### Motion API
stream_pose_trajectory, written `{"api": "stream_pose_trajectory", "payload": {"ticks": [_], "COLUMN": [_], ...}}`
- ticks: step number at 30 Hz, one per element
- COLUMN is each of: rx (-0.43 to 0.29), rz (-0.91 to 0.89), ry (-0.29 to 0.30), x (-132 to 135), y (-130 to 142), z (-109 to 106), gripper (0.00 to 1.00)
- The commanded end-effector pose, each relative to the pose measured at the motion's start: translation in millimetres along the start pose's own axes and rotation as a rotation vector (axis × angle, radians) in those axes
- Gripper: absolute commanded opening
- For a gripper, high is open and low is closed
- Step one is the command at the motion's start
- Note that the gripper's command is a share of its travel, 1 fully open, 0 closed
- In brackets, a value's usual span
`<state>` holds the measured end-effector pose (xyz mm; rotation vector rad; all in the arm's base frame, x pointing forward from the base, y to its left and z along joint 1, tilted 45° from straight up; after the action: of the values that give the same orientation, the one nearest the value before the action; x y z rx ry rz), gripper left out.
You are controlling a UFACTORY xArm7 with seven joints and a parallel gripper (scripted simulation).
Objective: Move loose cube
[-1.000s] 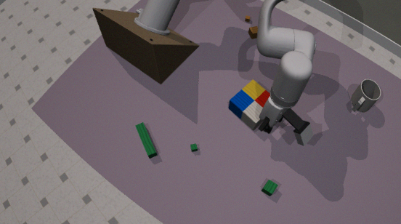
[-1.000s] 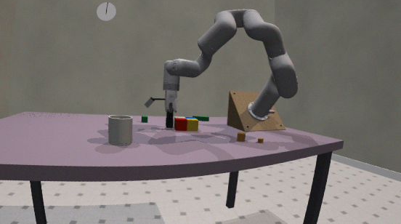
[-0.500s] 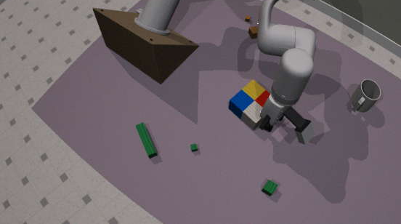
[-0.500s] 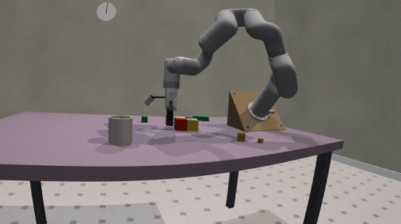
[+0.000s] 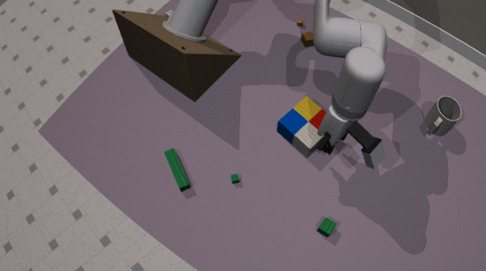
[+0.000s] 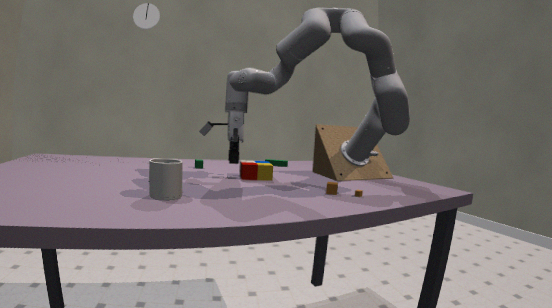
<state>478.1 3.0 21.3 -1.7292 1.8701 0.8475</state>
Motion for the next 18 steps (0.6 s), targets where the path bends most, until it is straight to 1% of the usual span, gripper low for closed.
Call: {"api": "stream_pose_trajectory", "payload": {"ticks": [1,6,8,10,18], "rx": [0.004,0.004,0.004,0.004,0.004], "rz": [0.0,0.0,0.0,0.0,0.0], "ry": [0.002,0.002,0.002,0.002,0.002], "x": [1,1,1,1,1], "y": [-1,-1,-1,-1,-1], "z": [-13,-28,-28,-34,-34], "gripper": [0.48,0.48,0.48,0.48,0.48]}}
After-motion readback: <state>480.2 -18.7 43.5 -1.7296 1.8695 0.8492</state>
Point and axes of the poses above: the point where the finger pads meet when closed, its own z axis out along the fingers, its own x axis across the jaws, y = z × x, the point moved 7 cm from there along -z, back along the fingers, and after that the axes turned 2 degrees about z, right-handed, at the moved point
